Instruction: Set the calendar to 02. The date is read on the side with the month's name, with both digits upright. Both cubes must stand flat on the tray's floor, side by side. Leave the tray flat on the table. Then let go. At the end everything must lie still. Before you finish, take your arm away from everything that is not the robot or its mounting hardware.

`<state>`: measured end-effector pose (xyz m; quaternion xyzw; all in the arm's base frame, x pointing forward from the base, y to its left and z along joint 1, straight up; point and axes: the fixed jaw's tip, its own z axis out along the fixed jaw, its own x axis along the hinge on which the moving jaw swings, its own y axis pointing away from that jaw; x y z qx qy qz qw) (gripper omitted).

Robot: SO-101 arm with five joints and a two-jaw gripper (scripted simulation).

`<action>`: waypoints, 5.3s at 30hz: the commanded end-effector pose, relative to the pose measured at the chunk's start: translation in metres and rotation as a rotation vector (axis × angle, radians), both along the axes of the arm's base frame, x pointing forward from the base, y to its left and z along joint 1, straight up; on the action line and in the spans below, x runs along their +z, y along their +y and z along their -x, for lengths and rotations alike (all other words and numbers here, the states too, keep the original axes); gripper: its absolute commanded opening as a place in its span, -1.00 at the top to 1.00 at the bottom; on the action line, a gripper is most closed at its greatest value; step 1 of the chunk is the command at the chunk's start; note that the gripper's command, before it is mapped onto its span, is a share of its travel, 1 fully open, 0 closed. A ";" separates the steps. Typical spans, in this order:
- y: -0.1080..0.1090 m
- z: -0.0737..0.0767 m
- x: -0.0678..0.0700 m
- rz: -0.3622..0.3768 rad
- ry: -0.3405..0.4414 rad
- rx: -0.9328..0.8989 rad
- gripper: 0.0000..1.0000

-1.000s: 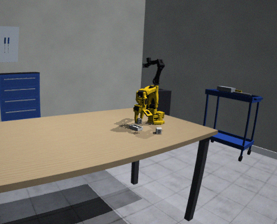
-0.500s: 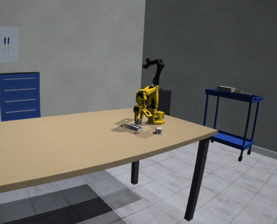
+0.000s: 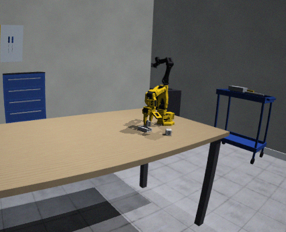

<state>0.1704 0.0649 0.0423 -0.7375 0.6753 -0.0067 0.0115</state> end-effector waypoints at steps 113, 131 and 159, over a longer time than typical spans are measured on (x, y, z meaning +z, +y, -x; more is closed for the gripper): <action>0.003 -0.002 -0.016 -0.011 -0.023 0.001 0.29; 0.004 -0.003 0.014 -0.011 -0.023 0.001 0.29; 0.002 0.002 0.044 -0.011 -0.023 0.001 0.29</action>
